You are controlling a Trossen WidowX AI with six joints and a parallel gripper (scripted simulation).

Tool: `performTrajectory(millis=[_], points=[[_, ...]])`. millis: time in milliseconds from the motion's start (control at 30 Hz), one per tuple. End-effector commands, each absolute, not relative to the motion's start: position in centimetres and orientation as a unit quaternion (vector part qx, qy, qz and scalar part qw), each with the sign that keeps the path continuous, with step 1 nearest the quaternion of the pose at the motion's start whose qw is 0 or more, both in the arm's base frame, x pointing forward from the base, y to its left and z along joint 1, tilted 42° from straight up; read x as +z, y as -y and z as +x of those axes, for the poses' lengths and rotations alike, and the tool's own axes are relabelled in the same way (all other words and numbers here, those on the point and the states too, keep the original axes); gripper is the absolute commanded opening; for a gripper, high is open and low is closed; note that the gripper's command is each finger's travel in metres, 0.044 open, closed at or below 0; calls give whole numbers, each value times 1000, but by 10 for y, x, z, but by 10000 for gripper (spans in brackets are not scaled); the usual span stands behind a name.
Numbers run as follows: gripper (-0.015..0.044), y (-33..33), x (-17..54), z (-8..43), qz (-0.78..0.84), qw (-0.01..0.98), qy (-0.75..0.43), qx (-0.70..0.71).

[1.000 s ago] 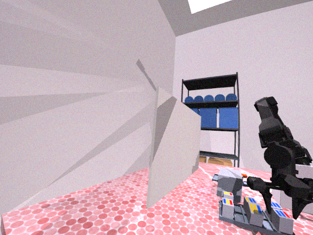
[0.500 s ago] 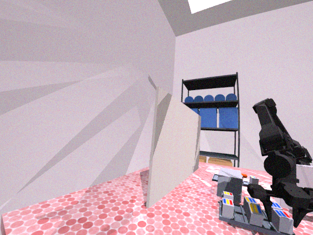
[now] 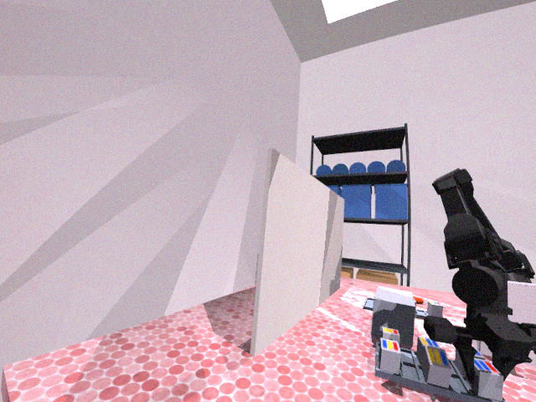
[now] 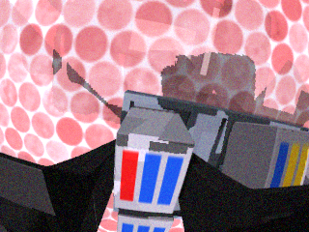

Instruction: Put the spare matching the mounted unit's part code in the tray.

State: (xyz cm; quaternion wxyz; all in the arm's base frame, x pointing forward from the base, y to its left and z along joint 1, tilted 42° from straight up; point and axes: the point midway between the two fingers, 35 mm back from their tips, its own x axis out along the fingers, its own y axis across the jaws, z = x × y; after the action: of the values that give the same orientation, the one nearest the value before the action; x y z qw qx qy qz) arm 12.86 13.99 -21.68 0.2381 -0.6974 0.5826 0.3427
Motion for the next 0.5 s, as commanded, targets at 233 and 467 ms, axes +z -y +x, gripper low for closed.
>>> performTrajectory(millis=[233,467], points=[[0,-140,-217,129,-697,238,-583,343],[0,-141,-216,129,-697,238,-583,343]])
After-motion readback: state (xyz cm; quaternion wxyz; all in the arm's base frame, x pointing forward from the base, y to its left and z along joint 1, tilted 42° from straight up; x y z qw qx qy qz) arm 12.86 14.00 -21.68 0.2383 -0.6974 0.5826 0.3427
